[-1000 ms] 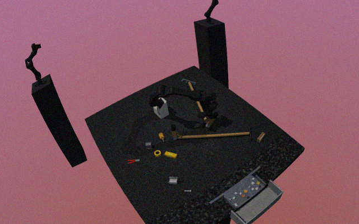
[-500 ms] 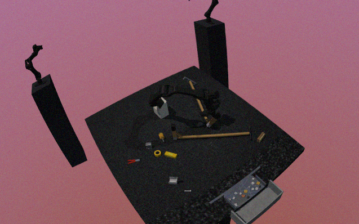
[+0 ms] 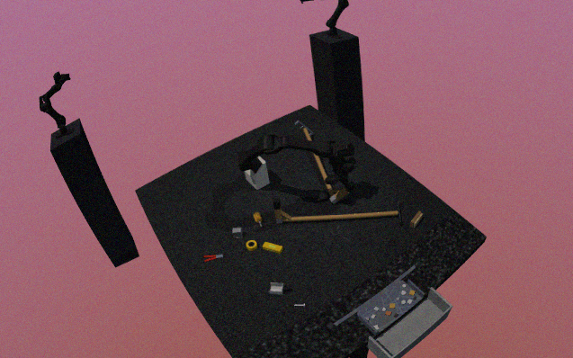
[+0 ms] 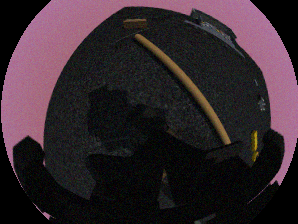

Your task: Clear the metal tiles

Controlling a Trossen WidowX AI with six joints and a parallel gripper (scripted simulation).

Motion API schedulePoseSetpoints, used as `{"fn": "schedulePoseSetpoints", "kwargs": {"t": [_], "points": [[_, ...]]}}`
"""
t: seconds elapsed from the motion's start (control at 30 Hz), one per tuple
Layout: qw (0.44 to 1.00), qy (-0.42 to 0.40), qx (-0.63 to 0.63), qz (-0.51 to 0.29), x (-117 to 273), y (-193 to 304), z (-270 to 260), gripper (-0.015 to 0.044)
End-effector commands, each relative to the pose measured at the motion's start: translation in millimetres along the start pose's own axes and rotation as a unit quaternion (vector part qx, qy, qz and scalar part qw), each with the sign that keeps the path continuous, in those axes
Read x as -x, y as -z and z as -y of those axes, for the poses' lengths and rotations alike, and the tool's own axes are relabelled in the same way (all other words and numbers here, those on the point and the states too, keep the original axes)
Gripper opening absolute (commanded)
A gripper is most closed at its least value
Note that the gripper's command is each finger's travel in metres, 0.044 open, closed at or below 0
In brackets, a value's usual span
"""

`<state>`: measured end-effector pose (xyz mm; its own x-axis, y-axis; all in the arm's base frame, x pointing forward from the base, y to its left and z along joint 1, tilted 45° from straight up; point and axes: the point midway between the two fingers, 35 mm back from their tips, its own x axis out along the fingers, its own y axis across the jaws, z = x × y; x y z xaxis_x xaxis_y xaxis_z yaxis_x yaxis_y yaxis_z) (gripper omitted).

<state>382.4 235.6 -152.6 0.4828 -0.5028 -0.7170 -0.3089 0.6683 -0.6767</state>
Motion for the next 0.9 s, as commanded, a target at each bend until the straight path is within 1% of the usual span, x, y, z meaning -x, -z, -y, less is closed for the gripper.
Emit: {"fn": "schedulePoseSetpoints", "kwargs": {"t": [0.0,0.67,0.7,0.87], "points": [[1.0,-0.001,-0.001,-0.003,-4,0,-8,0.0],[1.0,0.0,-0.001,-0.002,-10,-3,-40,0.0],[1.0,0.0,-0.001,0.001,-6,-5,-33,0.0],[1.0,0.0,-0.001,0.001,6,-12,-34,0.0]]}}
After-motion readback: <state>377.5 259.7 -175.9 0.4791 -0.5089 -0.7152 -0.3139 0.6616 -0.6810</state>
